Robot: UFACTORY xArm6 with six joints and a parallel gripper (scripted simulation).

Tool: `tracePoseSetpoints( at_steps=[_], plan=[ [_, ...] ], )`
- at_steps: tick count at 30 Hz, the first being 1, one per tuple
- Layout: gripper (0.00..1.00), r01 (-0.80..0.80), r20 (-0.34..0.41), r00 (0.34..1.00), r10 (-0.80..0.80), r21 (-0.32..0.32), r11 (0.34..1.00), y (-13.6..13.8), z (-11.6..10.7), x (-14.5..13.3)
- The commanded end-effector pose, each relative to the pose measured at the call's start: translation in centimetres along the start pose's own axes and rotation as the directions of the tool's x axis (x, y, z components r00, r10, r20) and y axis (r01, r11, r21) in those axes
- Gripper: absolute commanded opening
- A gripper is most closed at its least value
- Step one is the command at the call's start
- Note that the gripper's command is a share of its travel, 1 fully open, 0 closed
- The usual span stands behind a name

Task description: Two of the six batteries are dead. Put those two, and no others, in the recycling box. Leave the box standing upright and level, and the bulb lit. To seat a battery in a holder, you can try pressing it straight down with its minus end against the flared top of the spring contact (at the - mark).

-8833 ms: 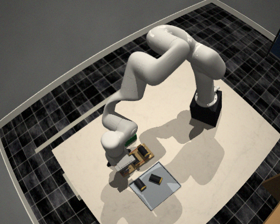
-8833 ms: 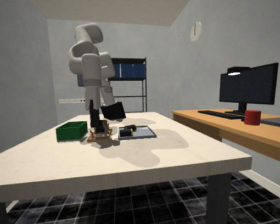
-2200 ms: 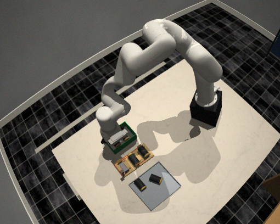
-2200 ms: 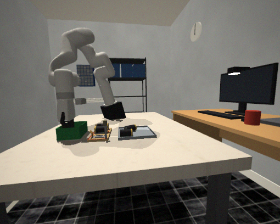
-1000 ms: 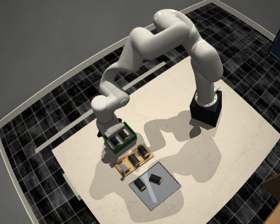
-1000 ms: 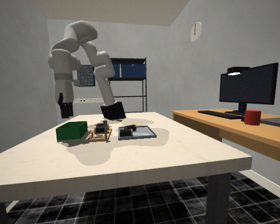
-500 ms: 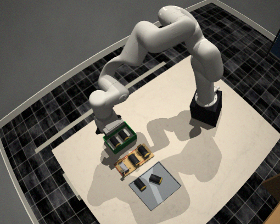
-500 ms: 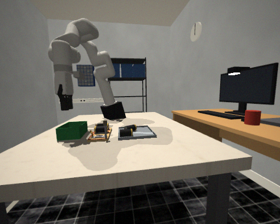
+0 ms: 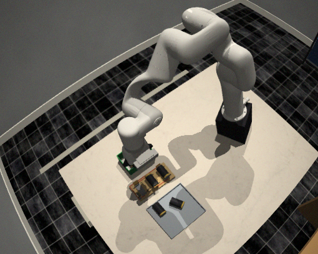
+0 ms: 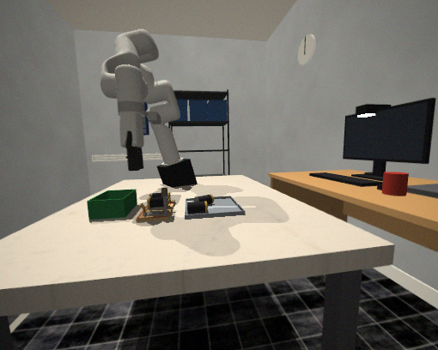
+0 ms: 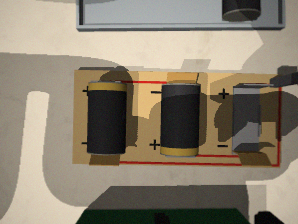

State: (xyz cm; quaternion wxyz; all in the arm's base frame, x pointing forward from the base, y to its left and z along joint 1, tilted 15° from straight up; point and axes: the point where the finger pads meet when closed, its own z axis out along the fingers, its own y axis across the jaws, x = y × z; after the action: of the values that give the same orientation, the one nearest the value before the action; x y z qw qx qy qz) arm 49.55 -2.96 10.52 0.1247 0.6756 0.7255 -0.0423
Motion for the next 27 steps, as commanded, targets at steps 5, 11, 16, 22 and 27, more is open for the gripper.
tracePoseSetpoints(
  at_steps=[5, 11, 16, 22, 27],
  plan=[
    [0.51, -0.002, 0.005, 1.000, 0.002, -0.004, 1.000, -0.9, -0.1, 11.1],
    [0.51, -0.002, 0.005, 1.000, 0.002, -0.004, 1.000, -1.4, -0.1, 16.0],
    [0.51, -0.002, 0.005, 1.000, 0.002, -0.004, 1.000, -1.7, 0.0, 19.7],
    [0.51, -0.002, 0.005, 1.000, 0.002, -0.004, 1.000, -1.8, 0.0, 20.4],
    [0.51, 0.009, 0.005, 1.000, -0.009, -0.004, 1.000, -1.8, 0.0, 20.4]
  ],
)
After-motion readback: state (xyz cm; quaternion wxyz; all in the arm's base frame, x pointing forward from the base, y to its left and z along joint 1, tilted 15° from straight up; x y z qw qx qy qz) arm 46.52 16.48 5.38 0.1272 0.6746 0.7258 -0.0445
